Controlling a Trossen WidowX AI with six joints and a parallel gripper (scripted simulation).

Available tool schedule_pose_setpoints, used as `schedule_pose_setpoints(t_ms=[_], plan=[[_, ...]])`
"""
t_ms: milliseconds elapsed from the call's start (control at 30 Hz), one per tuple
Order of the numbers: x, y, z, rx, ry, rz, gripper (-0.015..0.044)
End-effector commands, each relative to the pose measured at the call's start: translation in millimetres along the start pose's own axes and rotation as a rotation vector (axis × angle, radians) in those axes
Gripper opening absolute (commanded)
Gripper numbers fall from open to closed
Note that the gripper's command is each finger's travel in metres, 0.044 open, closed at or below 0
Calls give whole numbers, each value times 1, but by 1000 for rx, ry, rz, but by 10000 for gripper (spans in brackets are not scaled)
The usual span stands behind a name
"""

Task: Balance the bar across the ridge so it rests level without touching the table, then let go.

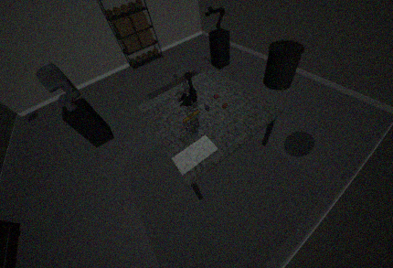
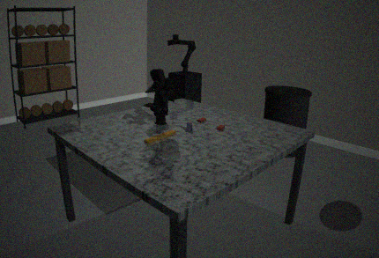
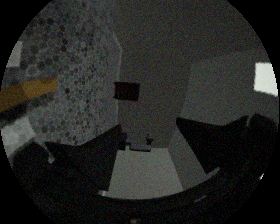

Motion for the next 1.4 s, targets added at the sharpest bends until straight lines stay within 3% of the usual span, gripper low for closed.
schedule_pose_setpoints(t_ms=[0,100,800,1367], plan=[[0,0,0,-2,1,2,374],[1,7,2,-30,13,35,315],[25,56,14,-219,261,349,315],[58,79,9,-210,600,626,315]])
Point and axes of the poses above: the point midway between the two fingers, 35 mm back from their tips, its own z axis out along the fingers, its own x axis across the jaws, y = z × x, the point moved 1 cm from there along -z, back along the fingers, and after that the axes turned 1 degree about z, right-handed, at the moved point
